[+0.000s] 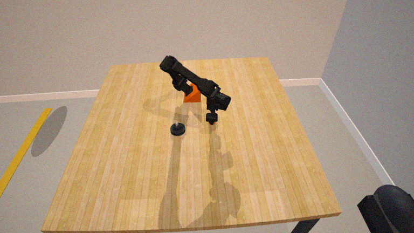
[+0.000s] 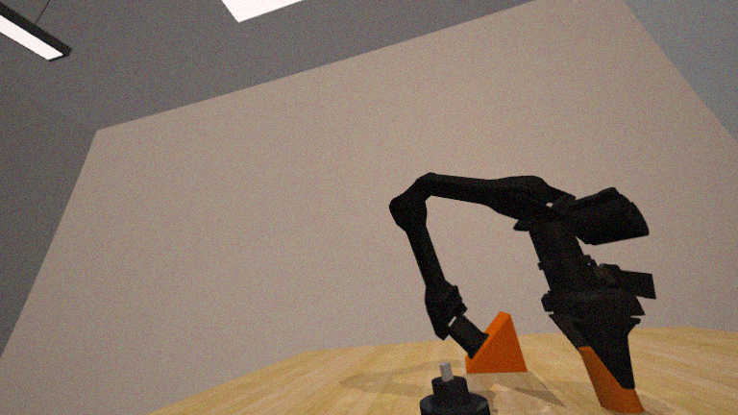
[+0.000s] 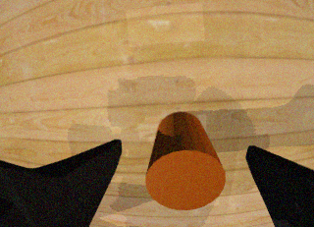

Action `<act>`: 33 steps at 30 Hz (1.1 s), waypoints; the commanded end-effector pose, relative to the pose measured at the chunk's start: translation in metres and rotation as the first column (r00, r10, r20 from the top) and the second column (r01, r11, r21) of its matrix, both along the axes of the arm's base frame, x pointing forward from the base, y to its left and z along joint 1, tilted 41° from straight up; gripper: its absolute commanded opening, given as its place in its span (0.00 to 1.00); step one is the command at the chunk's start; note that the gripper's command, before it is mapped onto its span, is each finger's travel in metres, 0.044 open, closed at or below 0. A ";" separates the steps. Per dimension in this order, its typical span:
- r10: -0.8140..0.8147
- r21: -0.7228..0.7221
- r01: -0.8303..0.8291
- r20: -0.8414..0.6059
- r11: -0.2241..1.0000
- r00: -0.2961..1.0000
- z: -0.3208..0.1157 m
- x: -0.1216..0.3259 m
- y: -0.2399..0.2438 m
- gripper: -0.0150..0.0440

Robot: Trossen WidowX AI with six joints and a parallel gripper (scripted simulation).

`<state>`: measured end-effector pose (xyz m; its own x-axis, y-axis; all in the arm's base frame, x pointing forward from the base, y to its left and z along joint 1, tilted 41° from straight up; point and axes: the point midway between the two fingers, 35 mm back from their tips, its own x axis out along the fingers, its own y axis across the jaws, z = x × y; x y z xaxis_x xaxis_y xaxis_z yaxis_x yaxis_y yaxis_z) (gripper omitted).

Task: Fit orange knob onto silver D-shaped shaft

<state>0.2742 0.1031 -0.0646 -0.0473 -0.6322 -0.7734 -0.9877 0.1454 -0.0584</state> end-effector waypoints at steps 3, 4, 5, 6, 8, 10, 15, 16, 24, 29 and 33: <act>0.002 -0.005 -0.002 -0.004 1.000 1.000 -0.008 -0.001 -0.008 1.00; 0.002 -0.005 -0.002 -0.004 1.000 1.000 -0.009 -0.002 -0.009 1.00; 0.002 -0.005 -0.002 -0.004 1.000 1.000 -0.010 -0.002 -0.010 1.00; 0.002 -0.005 -0.002 -0.004 1.000 1.000 -0.011 -0.002 -0.011 1.00; 0.002 -0.005 -0.002 -0.004 1.000 1.000 -0.013 -0.003 -0.013 1.00; 0.002 -0.005 -0.002 -0.004 1.000 1.000 -0.015 -0.003 -0.015 1.00; 0.002 -0.005 -0.002 -0.004 1.000 1.000 -0.015 -0.003 -0.015 0.82; 0.002 -0.005 -0.002 -0.004 1.000 1.000 -0.015 -0.003 -0.015 0.78; 0.002 -0.005 -0.002 -0.004 1.000 1.000 -0.015 -0.003 -0.015 0.52; 0.002 -0.005 -0.002 -0.004 1.000 1.000 -0.014 -0.003 -0.014 0.40; 0.002 -0.003 -0.002 -0.004 1.000 1.000 -0.003 0.002 -0.001 0.25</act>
